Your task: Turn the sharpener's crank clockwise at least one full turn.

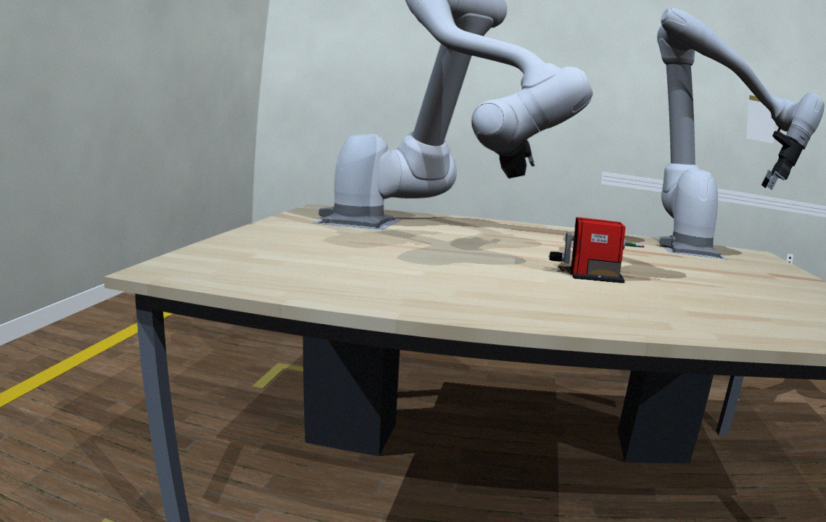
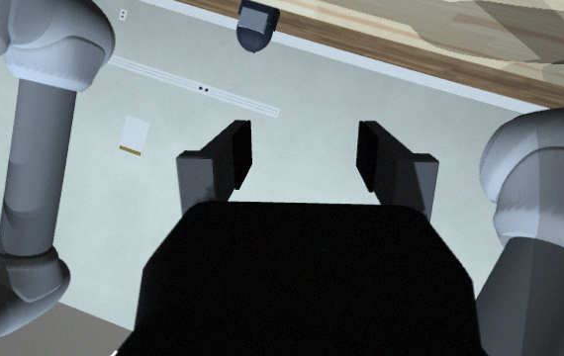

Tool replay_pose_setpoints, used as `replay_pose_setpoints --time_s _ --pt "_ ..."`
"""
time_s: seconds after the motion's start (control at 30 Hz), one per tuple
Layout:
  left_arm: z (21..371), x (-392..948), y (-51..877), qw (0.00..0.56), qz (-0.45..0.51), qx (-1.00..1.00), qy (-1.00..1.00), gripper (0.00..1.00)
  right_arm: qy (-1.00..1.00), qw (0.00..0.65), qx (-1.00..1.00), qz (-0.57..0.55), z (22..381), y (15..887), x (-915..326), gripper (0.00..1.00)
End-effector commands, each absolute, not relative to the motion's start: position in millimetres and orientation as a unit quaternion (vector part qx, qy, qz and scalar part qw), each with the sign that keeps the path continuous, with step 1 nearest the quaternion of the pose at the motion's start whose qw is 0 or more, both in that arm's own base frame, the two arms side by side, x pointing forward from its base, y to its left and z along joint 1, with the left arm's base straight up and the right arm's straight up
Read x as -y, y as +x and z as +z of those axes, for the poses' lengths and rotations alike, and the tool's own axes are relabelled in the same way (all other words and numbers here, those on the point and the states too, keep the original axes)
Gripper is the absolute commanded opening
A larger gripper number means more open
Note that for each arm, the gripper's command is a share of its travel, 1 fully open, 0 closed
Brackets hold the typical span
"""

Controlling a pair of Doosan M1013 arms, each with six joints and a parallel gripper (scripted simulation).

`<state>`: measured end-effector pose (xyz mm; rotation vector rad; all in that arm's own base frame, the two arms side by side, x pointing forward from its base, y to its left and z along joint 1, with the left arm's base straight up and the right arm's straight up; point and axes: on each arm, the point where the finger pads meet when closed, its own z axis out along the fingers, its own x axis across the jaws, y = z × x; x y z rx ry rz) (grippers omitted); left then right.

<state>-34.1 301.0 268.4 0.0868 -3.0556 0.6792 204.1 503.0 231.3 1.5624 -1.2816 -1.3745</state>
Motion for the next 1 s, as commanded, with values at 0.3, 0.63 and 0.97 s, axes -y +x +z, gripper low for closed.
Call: replay_pose_setpoints --time_s 0.3,0.63,0.97 --pt "269 -301 -34 0.005 0.216 0.976 0.028 1.00 0.771 0.219 0.429 -0.416 161 244 -514 1.00" --pt "269 -301 -34 0.005 0.216 0.976 0.028 1.00 0.870 0.145 0.344 -0.322 128 289 -525 1.00" --pt "269 -301 -34 0.005 0.216 0.976 0.028 1.00 0.948 0.079 0.226 -0.211 111 345 -544 1.00"
